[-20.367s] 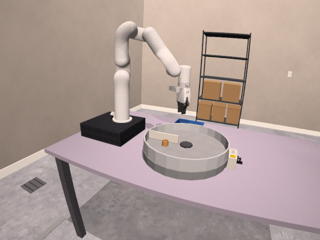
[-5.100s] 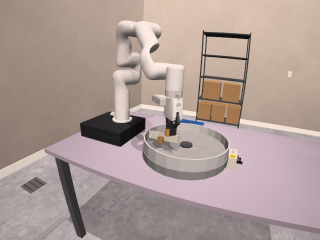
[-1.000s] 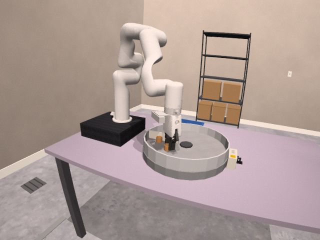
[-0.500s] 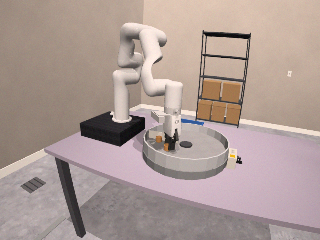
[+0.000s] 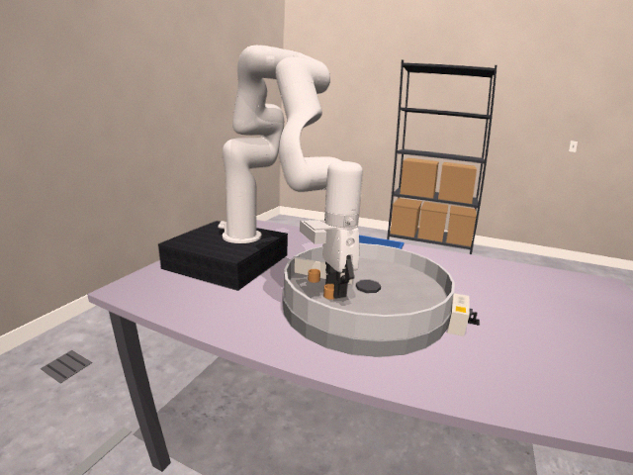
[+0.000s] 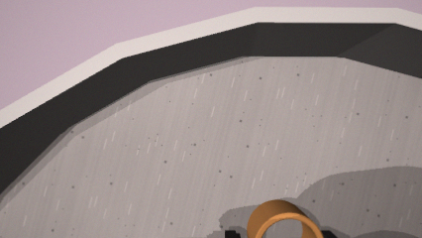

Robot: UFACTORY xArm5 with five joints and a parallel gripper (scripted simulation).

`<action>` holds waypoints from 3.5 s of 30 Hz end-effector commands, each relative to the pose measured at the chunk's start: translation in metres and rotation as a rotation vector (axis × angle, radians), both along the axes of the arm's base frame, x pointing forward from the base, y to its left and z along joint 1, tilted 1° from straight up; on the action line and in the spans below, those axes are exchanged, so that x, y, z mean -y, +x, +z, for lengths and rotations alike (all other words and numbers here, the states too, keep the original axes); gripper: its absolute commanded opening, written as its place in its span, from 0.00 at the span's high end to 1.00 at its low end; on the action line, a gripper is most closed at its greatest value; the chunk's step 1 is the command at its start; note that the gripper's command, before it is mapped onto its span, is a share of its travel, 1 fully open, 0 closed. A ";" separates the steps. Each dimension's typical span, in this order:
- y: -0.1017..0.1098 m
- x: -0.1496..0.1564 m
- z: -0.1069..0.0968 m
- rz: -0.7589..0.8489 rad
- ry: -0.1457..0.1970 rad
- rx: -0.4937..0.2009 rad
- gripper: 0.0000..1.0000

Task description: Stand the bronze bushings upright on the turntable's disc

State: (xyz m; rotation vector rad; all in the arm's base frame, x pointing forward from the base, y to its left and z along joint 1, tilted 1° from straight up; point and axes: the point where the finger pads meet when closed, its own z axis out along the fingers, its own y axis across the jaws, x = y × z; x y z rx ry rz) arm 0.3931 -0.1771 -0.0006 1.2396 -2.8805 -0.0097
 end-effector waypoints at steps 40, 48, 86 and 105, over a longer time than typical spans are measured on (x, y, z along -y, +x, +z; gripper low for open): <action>0.001 0.001 0.066 0.000 -0.001 0.003 0.58; 0.001 0.001 0.066 0.000 -0.001 0.003 0.58; 0.021 -0.351 0.070 0.000 -0.004 0.007 0.59; 0.034 -0.444 0.071 0.000 -0.004 0.007 0.59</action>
